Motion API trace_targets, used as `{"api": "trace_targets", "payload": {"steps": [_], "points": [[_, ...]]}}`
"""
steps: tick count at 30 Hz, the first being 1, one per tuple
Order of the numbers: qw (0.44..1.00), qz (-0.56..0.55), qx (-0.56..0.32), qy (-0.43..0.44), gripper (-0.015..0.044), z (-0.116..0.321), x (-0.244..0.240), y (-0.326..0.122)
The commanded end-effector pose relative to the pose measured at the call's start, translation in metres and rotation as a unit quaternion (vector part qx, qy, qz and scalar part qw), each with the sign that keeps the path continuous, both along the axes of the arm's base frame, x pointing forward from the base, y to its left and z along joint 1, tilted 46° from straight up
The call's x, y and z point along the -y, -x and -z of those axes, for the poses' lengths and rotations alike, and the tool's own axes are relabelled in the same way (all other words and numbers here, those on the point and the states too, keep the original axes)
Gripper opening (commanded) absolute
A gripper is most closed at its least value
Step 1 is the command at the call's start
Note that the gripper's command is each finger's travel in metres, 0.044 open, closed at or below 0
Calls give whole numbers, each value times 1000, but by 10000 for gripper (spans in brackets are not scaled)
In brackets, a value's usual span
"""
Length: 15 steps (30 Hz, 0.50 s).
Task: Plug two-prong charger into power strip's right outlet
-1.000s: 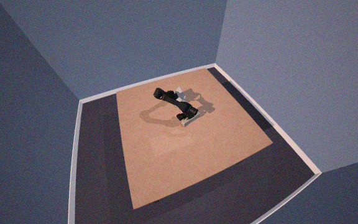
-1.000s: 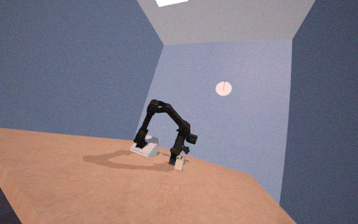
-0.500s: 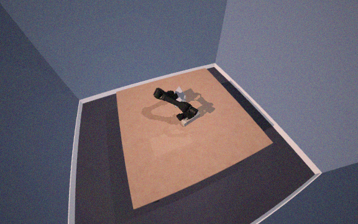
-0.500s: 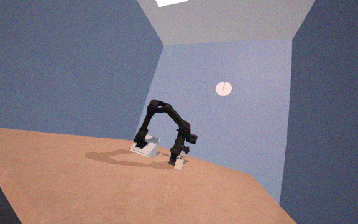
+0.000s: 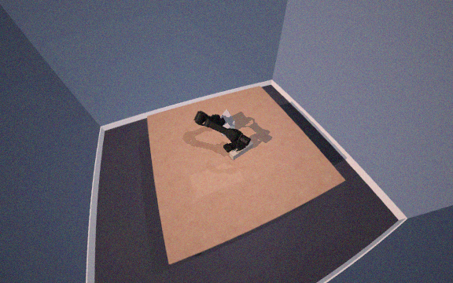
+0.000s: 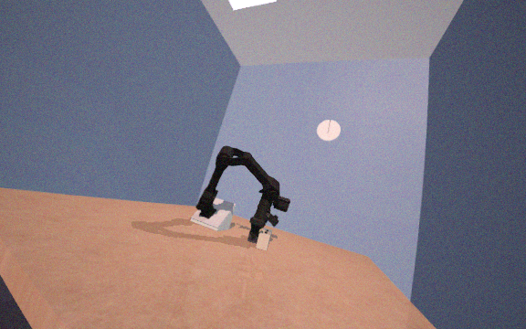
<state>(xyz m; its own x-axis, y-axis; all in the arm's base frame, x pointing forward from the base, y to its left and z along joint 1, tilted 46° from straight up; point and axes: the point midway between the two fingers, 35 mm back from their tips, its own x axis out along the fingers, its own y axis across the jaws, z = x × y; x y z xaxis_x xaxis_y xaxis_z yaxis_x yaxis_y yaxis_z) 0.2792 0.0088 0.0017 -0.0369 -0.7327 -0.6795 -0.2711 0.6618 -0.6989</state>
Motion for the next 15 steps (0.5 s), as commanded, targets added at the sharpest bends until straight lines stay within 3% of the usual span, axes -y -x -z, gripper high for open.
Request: {"api": "trace_targets", "payload": {"steps": [1, 15], "points": [[1000, -2, 13, -2, 0, -2, -3, -6], [1000, -2, 13, -2, 0, -2, -4, -7]]}}
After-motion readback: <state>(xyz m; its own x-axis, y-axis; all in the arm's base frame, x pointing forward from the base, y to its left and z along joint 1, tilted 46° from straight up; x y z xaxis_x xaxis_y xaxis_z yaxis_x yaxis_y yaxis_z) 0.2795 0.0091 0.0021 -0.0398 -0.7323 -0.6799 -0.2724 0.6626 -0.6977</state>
